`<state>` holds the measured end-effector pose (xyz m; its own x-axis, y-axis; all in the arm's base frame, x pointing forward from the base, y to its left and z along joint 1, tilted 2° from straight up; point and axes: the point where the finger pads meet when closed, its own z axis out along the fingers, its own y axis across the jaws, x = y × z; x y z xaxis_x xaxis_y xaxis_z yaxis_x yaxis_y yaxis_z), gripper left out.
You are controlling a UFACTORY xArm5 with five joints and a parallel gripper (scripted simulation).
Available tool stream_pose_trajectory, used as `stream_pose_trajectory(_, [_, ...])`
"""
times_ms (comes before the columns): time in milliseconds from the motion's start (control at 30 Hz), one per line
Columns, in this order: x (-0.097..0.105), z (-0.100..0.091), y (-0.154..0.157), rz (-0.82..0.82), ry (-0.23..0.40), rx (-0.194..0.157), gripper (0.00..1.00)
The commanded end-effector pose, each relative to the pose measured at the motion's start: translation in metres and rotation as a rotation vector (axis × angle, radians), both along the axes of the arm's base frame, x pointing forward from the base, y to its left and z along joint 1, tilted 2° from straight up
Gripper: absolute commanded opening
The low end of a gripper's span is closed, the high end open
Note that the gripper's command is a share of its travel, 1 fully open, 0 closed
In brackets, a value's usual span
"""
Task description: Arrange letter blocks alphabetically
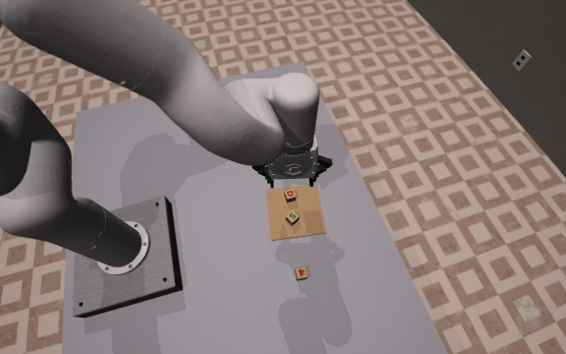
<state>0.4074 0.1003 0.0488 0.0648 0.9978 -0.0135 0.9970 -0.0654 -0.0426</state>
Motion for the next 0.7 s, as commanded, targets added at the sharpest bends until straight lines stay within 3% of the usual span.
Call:
stream_pose_trajectory(0, [0.001,0.001,-0.003,-0.139,-0.005,-0.005,1.00])
stream_pose_trajectory(167, [0.001,0.000,-0.005,-0.249,-0.006,-0.009,1.00])
stream_pose_trajectory(667, [0.001,-0.001,-0.019,-0.826,-0.011,-0.032,1.00])
